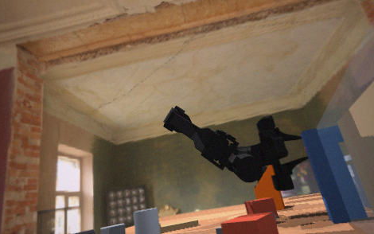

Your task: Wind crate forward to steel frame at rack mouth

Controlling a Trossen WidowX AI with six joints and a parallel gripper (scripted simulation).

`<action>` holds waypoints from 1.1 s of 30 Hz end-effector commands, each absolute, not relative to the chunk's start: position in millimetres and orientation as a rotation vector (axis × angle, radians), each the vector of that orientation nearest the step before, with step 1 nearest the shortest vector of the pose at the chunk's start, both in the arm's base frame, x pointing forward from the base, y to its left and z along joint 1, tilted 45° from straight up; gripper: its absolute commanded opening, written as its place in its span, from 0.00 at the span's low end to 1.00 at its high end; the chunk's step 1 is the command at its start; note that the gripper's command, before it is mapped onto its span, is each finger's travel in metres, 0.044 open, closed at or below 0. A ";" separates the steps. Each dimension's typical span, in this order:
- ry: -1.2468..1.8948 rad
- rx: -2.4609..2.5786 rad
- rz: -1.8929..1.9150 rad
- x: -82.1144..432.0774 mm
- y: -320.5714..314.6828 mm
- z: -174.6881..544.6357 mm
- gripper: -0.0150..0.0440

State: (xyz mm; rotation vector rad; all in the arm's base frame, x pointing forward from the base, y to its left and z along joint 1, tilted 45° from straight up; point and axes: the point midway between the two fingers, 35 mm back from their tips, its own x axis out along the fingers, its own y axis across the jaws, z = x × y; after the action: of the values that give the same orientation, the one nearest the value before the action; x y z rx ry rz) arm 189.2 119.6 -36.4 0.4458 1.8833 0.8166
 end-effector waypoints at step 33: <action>1.872 0.359 0.892 178.7 174.3 10.6 0.75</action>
State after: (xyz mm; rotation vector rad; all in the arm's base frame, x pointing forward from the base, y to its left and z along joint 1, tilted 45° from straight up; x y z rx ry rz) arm 180.0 172.3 13.5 0.4320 1.8770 0.8494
